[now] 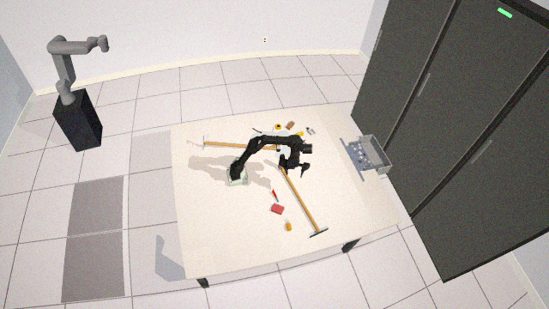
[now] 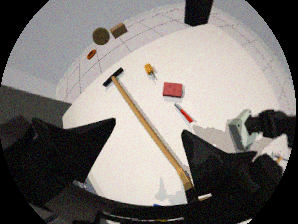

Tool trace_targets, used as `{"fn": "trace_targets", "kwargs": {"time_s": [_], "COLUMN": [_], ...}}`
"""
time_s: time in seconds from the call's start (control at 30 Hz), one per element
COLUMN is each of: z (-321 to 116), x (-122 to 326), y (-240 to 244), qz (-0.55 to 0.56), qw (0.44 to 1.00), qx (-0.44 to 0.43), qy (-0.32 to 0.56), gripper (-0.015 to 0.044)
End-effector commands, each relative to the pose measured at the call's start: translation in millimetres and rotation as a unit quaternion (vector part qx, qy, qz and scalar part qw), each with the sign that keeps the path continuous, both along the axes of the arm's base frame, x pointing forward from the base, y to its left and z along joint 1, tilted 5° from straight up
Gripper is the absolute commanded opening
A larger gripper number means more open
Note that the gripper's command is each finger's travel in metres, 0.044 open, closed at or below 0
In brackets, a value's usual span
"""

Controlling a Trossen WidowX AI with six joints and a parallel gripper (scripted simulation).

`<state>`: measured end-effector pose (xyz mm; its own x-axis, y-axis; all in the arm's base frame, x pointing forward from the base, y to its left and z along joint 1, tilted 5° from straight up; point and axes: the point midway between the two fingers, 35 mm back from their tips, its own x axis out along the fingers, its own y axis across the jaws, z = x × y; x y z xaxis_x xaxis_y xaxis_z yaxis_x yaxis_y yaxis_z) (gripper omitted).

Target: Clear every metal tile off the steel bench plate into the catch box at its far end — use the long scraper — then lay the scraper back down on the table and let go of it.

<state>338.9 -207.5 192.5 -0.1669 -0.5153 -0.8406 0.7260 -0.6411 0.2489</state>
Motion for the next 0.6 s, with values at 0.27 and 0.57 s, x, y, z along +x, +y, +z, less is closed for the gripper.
{"fn": "trace_targets", "kwargs": {"time_s": [0.27,0.57], "z": [-12.5,-12.5], "x": [5.6,5.6], "y": [2.7,2.7], "qz": [-0.040,-0.040], "qw": [0.999,0.999], "qx": [-0.009,-0.009], "qy": [0.004,0.004], "gripper": [0.0440,0.0440]}}
